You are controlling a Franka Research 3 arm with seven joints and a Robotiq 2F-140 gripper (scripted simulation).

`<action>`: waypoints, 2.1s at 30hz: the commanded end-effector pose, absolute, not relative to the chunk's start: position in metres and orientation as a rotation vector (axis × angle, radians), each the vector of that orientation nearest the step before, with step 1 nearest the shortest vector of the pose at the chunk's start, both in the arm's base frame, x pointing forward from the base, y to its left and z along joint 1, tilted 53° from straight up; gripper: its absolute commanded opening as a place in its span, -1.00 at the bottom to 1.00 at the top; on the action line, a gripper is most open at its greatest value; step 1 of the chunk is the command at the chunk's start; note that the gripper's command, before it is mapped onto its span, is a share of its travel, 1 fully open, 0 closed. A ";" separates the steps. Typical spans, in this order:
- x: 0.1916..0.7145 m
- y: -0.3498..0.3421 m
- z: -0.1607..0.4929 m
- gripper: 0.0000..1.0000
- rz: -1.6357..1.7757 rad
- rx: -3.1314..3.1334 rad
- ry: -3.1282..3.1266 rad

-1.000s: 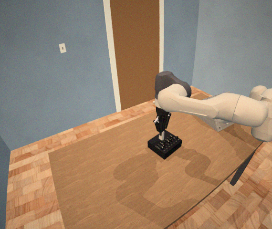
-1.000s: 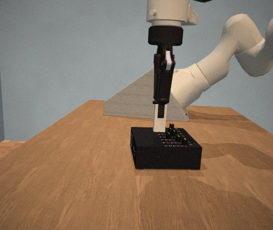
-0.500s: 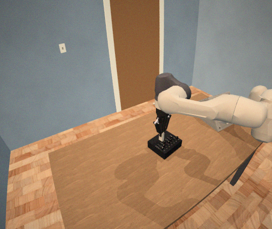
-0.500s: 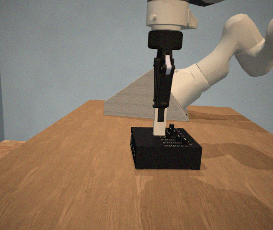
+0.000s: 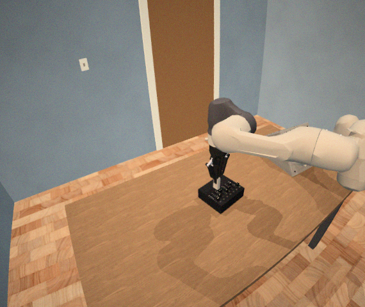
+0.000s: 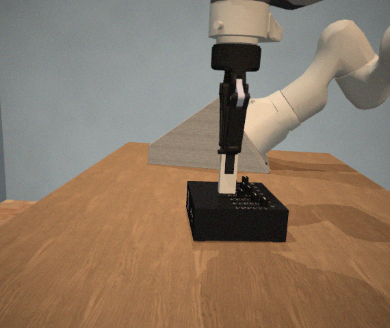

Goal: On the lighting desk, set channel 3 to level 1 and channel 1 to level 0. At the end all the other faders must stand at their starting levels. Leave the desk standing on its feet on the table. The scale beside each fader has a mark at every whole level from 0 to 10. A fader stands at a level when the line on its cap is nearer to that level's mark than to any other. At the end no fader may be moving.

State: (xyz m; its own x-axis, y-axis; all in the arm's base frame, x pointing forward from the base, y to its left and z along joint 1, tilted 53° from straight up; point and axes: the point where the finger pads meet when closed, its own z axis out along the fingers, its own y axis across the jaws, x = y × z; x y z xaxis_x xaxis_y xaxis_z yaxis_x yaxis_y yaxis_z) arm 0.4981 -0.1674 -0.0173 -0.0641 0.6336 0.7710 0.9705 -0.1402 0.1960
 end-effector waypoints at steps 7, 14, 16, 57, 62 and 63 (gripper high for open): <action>0.498 -0.166 -0.019 -1.00 -1.071 -1.794 -1.715; 0.498 -0.165 -0.018 -1.00 -1.071 -1.794 -1.715; 0.498 -0.165 -0.018 -1.00 -1.071 -1.794 -1.715; 0.496 -0.153 -0.003 -1.00 -1.071 -1.794 -1.715; 0.496 -0.152 -0.001 -1.00 -1.071 -1.794 -1.715; 0.496 -0.151 -0.001 -1.00 -1.071 -1.794 -1.715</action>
State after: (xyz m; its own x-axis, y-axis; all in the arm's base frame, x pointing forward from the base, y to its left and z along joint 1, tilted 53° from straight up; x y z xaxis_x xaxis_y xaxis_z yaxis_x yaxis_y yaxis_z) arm 0.4963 -0.1521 -0.0027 -0.0704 0.6338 0.7703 0.9699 -0.1368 0.2012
